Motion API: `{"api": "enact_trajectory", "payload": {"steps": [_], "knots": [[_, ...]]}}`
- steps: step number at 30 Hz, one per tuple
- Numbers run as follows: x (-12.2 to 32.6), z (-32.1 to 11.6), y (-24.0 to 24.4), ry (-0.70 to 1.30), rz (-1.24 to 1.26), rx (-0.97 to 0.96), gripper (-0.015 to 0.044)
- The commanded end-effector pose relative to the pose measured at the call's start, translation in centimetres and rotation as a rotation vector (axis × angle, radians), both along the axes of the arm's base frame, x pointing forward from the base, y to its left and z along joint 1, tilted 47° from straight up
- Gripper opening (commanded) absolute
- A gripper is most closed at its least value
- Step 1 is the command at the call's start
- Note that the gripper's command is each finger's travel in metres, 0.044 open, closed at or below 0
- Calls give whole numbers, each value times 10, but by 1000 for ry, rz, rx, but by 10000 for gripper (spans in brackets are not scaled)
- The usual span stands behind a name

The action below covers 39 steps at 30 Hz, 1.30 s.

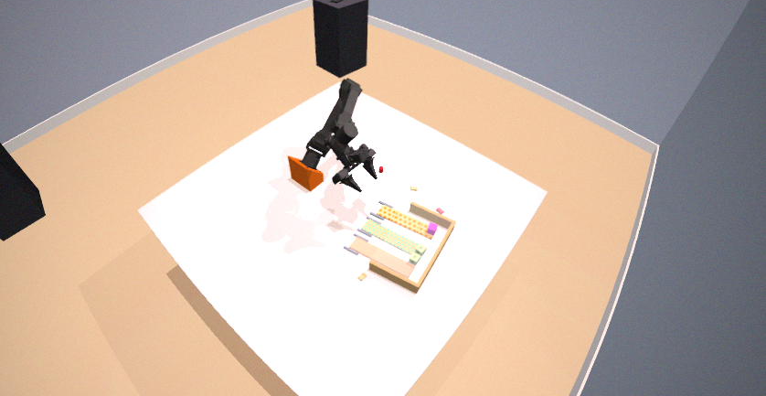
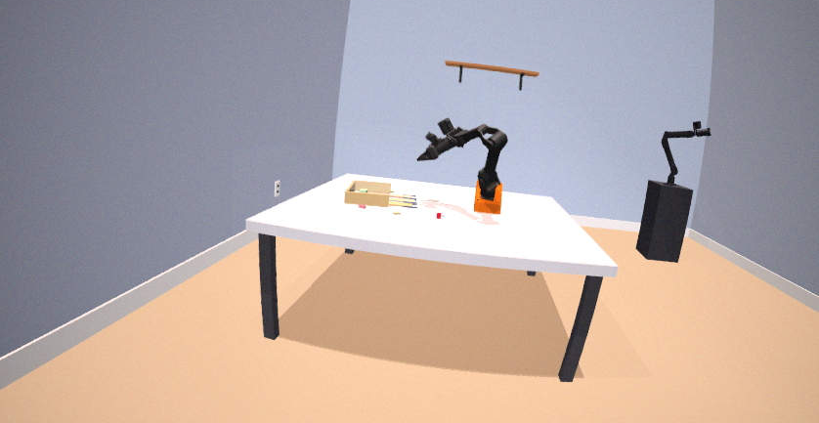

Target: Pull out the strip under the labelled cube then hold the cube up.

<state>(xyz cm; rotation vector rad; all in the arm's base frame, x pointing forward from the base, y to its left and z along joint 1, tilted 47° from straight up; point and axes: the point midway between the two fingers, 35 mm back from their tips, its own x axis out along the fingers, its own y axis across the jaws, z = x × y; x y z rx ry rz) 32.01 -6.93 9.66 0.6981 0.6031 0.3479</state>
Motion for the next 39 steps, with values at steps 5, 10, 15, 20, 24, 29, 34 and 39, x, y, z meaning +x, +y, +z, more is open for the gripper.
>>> {"api": "enact_trajectory", "payload": {"steps": [5,10,15,20,24,29,34,39], "knots": [[-5,-7,2,36,-9,52,400],[-5,-7,2,36,-9,52,400],[-5,-7,2,36,-9,52,400],[-5,-7,2,36,-9,52,400],[-5,-7,2,36,-9,52,400],[10,-16,5,106,52,31,295],[34,-38,17,248,204,-16,164],[50,-59,37,383,391,-60,32]]}}
